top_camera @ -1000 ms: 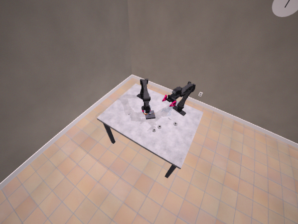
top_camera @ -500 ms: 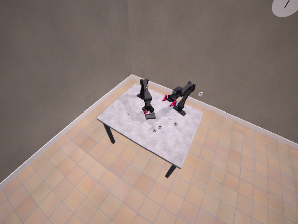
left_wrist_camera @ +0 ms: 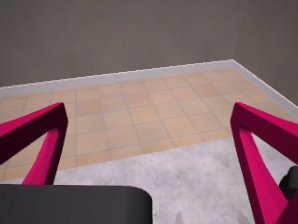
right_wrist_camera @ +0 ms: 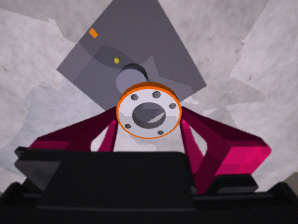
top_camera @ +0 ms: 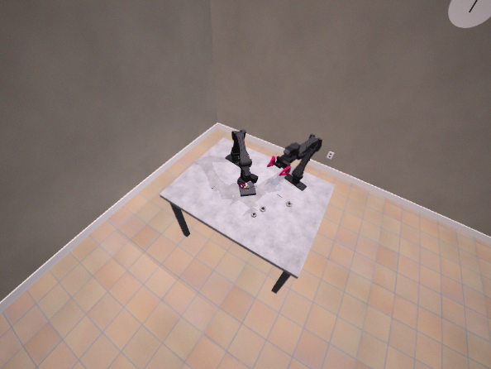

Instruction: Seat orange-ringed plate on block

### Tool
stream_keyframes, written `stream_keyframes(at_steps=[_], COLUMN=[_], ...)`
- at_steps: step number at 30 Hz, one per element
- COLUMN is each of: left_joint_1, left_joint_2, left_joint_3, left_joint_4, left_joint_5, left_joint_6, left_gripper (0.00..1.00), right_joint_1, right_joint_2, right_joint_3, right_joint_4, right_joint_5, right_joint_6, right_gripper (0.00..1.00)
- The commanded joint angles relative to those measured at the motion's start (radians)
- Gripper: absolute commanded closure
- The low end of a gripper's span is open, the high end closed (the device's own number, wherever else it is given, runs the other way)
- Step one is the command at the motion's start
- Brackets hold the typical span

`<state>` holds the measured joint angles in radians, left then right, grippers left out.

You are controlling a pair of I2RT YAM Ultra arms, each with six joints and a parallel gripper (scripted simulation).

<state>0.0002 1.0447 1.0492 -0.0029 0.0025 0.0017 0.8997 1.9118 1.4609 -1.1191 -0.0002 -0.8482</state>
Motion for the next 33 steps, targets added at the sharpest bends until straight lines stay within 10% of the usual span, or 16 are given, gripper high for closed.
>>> stream_keyframes(at_steps=[1,33], left_joint_1=[-0.004,-0.004], left_joint_2=[-0.004,-0.004], left_joint_3=[0.004,0.004], left_joint_4=[-0.010,-0.010], left_joint_5=[-0.006,-0.006], left_joint_6=[-0.005,-0.005], left_gripper=[0.00,0.00], right_joint_1=[0.022,0.088], right_joint_2=[-0.014,-0.023], right_joint_3=[0.044,0.056], right_joint_4=[0.013,0.011], right_joint_5=[-0.002,-0.002], right_joint_6=[-0.146,-0.825], right_gripper=[1.00,1.00])
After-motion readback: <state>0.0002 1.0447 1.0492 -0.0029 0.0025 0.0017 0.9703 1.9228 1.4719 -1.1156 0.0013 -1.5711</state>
